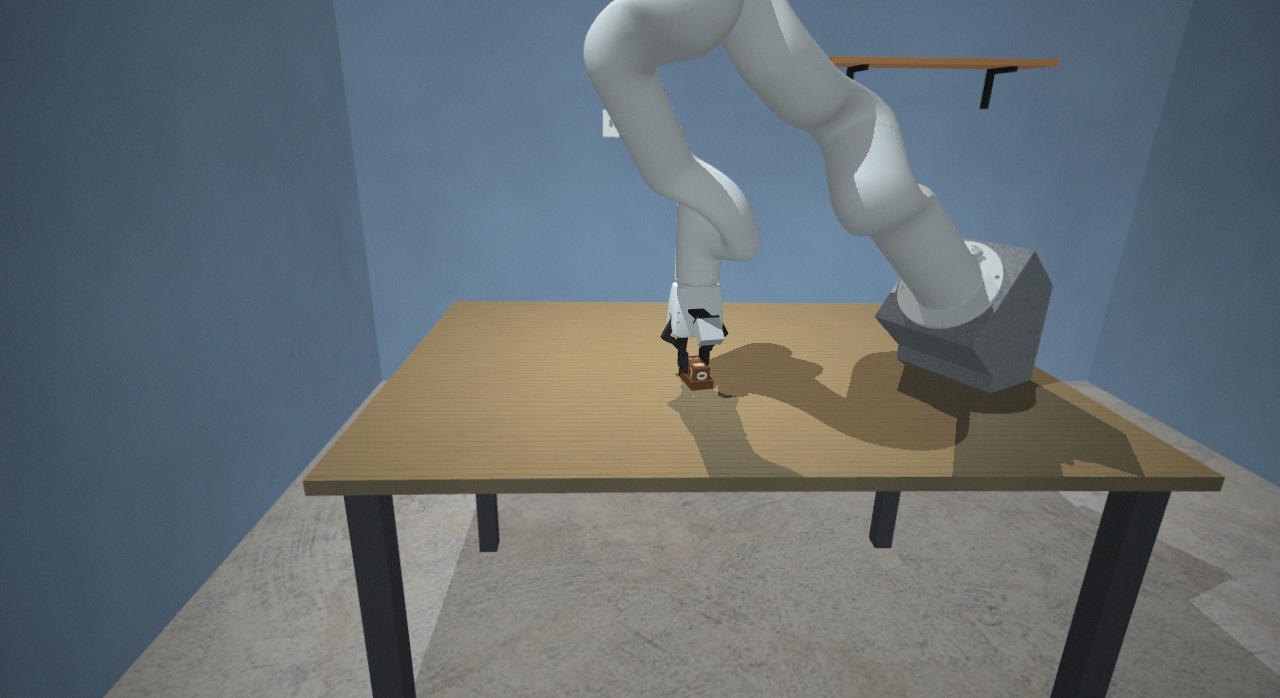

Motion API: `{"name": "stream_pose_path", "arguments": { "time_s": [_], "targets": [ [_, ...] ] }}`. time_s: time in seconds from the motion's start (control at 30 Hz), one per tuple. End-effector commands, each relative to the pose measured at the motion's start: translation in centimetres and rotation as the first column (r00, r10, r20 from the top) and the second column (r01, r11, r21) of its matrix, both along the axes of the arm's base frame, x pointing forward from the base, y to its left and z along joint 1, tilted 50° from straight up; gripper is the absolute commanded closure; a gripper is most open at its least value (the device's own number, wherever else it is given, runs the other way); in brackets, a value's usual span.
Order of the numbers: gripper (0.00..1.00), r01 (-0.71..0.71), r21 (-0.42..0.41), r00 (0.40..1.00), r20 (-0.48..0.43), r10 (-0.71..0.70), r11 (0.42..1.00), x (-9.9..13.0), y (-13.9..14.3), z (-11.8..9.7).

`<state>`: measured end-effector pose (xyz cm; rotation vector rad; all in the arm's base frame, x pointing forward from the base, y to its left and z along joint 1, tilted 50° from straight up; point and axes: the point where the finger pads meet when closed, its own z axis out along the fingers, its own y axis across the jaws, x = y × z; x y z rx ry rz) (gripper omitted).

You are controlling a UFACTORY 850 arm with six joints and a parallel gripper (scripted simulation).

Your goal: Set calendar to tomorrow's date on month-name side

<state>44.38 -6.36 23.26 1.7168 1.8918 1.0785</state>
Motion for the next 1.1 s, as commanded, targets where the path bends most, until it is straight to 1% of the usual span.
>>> {"name": "stream_pose_path", "arguments": {
  "time_s": [0.0, 0.43, 0.57, 0.63, 0.9, 1.07],
  "targets": [
    [0.71, 0.000, 0.000, 1.000, 0.000, 0.000, 1.000, 0.0, 0.0, 0.0],
    [0.71, 0.000, 0.000, 1.000, 0.000, 0.000, 1.000, -0.3, -0.1, 0.3],
    [0.71, 0.000, 0.000, 1.000, 0.000, 0.000, 1.000, -1.6, -0.7, 1.5],
    [0.71, 0.000, 0.000, 1.000, 0.000, 0.000, 1.000, -1.6, -0.7, 1.5],
    [0.71, 0.000, 0.000, 1.000, 0.000, 0.000, 1.000, -5.7, -2.3, 5.1],
    [0.71, 0.000, 0.000, 1.000, 0.000, 0.000, 1.000, -7.0, -2.9, 6.3]
  ]
}}
